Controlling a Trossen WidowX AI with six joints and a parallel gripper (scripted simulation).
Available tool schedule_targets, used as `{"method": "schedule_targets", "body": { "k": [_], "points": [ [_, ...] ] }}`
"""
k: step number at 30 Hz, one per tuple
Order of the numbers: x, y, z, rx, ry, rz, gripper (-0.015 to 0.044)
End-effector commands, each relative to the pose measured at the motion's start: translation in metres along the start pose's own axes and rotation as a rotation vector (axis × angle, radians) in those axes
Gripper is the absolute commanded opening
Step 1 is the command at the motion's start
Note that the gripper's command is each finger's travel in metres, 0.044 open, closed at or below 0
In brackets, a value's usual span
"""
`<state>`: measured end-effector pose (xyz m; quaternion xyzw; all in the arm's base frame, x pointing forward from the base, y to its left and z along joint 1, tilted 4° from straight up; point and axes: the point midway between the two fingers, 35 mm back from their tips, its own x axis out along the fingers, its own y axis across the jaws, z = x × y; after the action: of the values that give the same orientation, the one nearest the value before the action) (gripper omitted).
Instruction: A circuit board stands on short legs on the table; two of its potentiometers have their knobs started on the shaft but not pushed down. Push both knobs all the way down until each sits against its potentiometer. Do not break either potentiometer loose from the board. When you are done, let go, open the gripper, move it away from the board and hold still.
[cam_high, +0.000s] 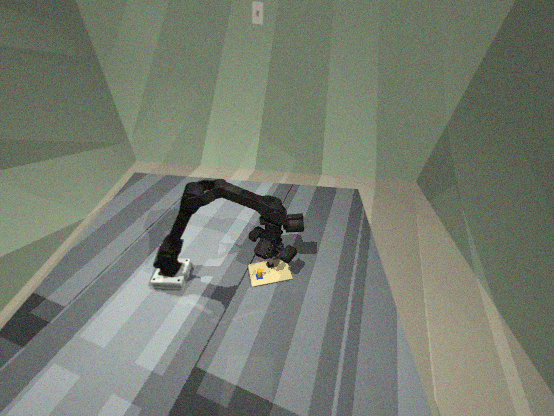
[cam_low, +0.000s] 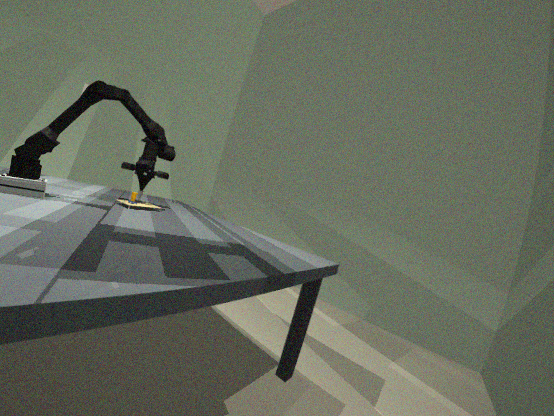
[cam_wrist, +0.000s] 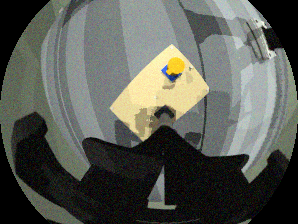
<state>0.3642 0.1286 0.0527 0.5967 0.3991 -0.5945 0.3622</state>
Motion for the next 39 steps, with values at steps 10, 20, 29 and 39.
{"method": "schedule_targets", "body": {
  "k": [10,20,29,39],
  "points": [
    [0.0054,-0.0006,-0.0003,0.004,0.001,-0.004,0.0000],
    [0.0054,-0.0006,-0.0003,0.004,0.001,-0.004,0.0000],
    [0.0074,-0.0006,-0.0003,0.004,0.001,-0.004,0.0000],
    [0.0091,-0.0006,-0.0003,0.004,0.001,-0.004,0.0000]
  ]
}}
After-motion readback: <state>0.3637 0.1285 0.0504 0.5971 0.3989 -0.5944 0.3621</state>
